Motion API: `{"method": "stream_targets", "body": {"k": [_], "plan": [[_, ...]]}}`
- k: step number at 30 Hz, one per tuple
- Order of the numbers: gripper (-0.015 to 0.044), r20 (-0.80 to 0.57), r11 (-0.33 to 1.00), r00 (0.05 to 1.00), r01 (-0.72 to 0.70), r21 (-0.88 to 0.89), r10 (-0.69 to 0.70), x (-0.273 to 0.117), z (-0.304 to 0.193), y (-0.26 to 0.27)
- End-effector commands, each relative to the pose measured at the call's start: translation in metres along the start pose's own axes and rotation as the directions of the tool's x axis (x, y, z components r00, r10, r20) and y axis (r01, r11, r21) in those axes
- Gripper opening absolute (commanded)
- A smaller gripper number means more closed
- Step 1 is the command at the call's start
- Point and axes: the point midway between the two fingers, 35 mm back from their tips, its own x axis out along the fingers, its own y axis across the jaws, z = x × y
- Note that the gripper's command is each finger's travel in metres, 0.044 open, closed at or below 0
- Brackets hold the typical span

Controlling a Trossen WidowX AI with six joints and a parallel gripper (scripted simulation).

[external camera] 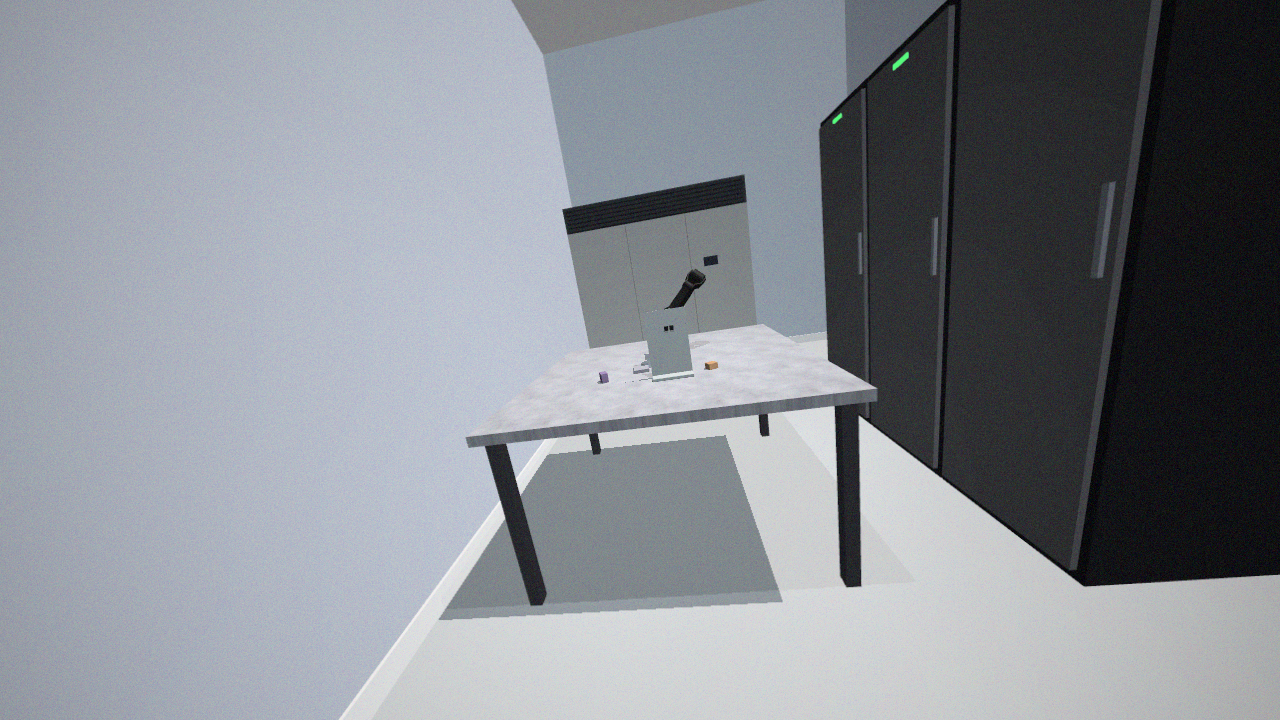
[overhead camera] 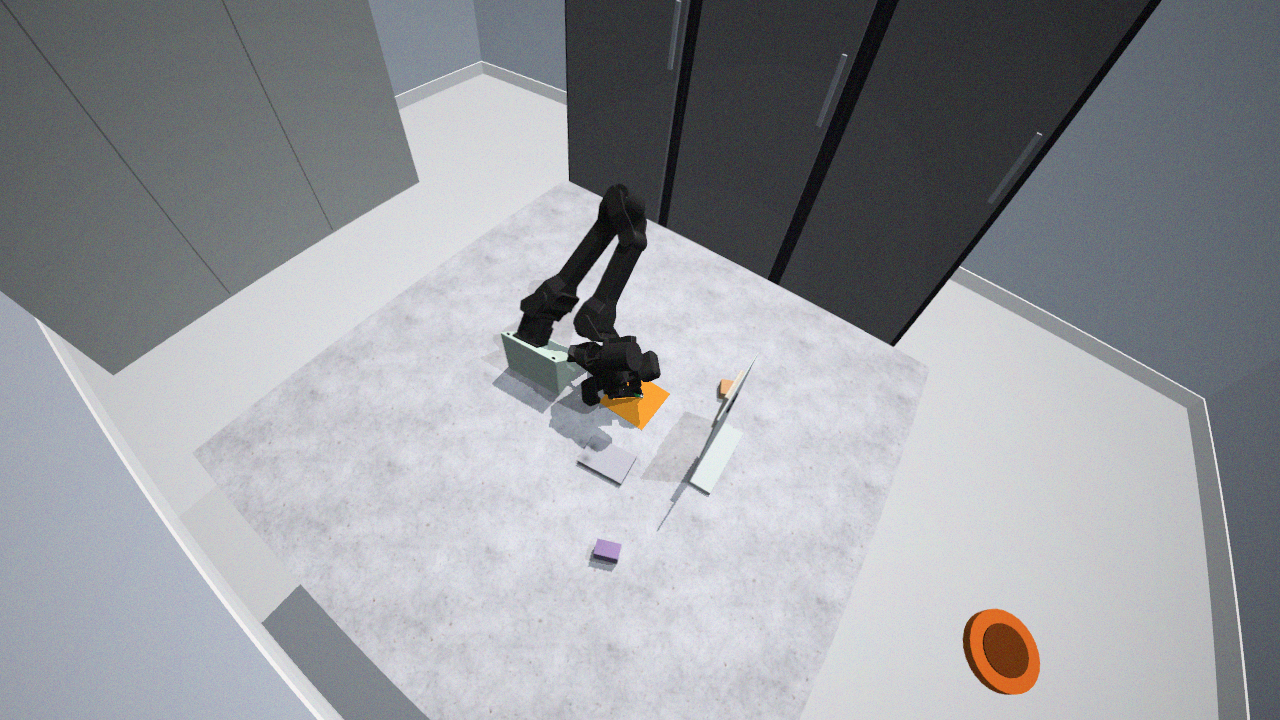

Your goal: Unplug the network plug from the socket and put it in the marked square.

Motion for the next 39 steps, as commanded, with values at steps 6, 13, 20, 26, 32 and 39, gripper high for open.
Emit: {"method": "stream_targets", "body": {"k": [6, 13, 20, 26, 32, 39], "plan": [[0.0156, 0.000, 1.000, 1.000, 0.001, -0.002, -0.001, 0.000, 0.000, 0.000], [0.0156, -0.002, 1.000, 1.000, -0.003, -0.002, 0.003, -0.003, -0.001, 0.000], [0.0156, -0.004, 1.000, 1.000, -0.006, -0.002, 0.006, -0.007, -0.002, 0.001], [0.0156, -0.005, 1.000, 1.000, -0.009, -0.002, 0.009, -0.010, -0.003, 0.002], [0.0156, -0.006, 1.000, 1.000, -0.010, -0.001, 0.010, -0.013, -0.003, 0.002], [0.0156, -0.006, 1.000, 1.000, -0.011, -0.001, 0.011, -0.017, -0.003, 0.002]]}}
